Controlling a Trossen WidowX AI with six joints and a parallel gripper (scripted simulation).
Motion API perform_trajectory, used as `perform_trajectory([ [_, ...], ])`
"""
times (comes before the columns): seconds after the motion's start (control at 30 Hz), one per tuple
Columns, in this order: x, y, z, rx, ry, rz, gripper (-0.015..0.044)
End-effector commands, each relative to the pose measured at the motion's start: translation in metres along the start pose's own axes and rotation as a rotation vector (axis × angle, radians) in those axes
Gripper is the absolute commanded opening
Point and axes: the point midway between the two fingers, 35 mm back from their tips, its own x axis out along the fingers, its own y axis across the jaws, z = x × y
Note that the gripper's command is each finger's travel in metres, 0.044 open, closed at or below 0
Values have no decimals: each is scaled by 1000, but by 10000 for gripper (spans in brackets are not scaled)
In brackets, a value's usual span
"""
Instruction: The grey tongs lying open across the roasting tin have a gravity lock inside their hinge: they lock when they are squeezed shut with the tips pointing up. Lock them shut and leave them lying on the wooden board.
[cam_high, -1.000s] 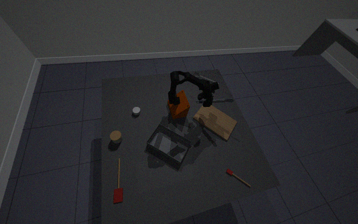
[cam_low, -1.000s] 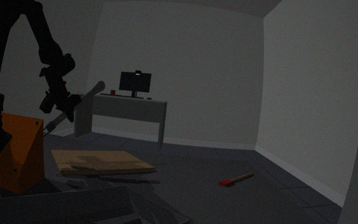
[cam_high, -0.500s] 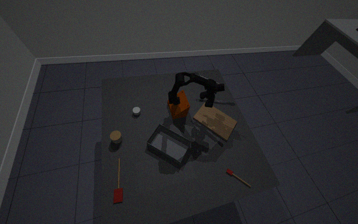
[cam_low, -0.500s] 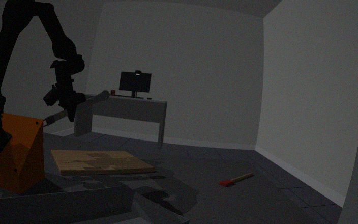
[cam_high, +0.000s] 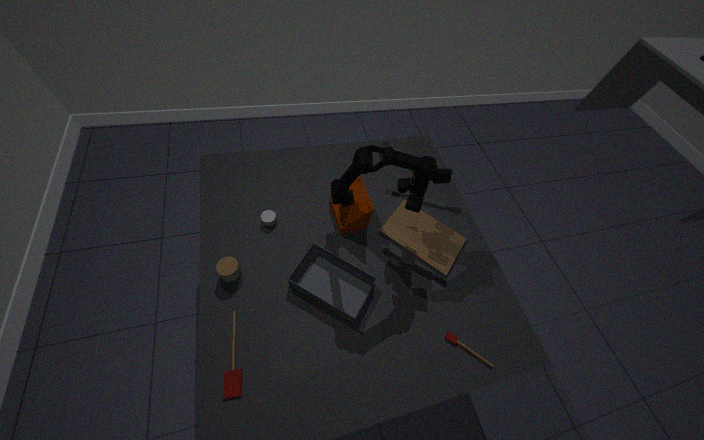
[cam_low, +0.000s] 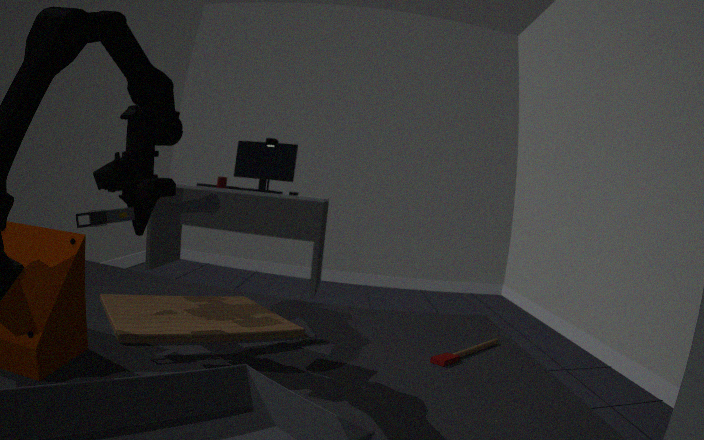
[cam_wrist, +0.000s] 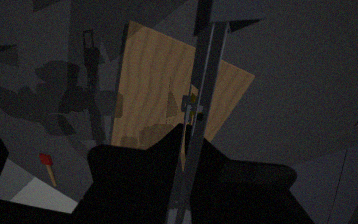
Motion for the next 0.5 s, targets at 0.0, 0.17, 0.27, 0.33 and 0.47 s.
perform_trajectory([
  [0.0,-1,1,1,8,-70,-2,-150],
  [0.17,-4,3,2,11,-111,-2,-150],
  [0.27,-4,3,2,11,-111,-2,-150],
  [0.33,-4,3,2,11,-111,-2,-150],
  [0.47,-2,3,2,11,-111,-2,-150],
])
